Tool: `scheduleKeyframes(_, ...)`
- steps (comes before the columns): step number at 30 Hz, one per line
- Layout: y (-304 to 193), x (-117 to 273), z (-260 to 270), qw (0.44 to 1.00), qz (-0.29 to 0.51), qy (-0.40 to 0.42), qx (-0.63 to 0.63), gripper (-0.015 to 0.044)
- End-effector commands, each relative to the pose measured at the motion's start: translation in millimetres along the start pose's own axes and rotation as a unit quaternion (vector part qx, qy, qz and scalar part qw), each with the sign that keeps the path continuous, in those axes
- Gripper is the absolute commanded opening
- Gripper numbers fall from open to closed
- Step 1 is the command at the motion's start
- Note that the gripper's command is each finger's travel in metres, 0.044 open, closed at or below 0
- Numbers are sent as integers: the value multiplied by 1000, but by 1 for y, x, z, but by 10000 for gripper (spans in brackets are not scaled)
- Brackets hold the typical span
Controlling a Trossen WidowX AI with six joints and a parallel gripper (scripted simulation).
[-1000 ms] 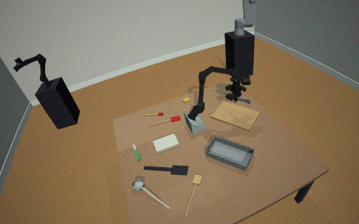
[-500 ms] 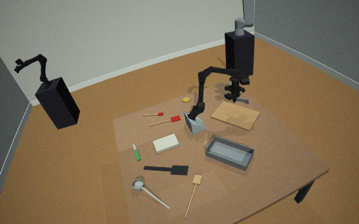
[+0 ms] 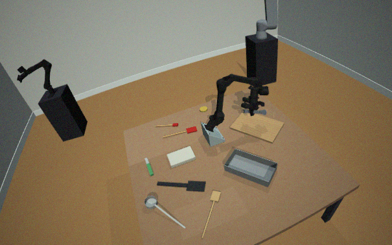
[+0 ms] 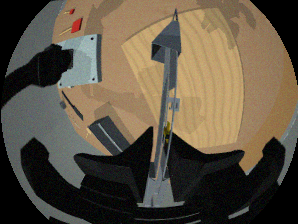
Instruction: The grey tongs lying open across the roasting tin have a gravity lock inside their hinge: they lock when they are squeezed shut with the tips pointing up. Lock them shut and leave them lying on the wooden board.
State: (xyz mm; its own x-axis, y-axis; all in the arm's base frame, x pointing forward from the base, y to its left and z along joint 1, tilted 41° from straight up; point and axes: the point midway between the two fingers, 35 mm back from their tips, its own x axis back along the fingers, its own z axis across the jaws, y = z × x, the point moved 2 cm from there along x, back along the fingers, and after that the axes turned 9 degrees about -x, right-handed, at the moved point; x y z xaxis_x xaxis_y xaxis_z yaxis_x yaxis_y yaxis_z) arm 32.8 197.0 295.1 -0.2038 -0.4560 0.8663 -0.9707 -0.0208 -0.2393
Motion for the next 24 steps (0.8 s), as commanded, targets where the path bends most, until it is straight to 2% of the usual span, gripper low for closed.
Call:
scheduleKeyframes(1,1,-5,6,999,44,22,-13,-150)
scheduleKeyframes(13,2,-10,14,984,173,27,-28,-150)
scheduleKeyframes(24,5,-4,9,957,286,-37,-29,-150)
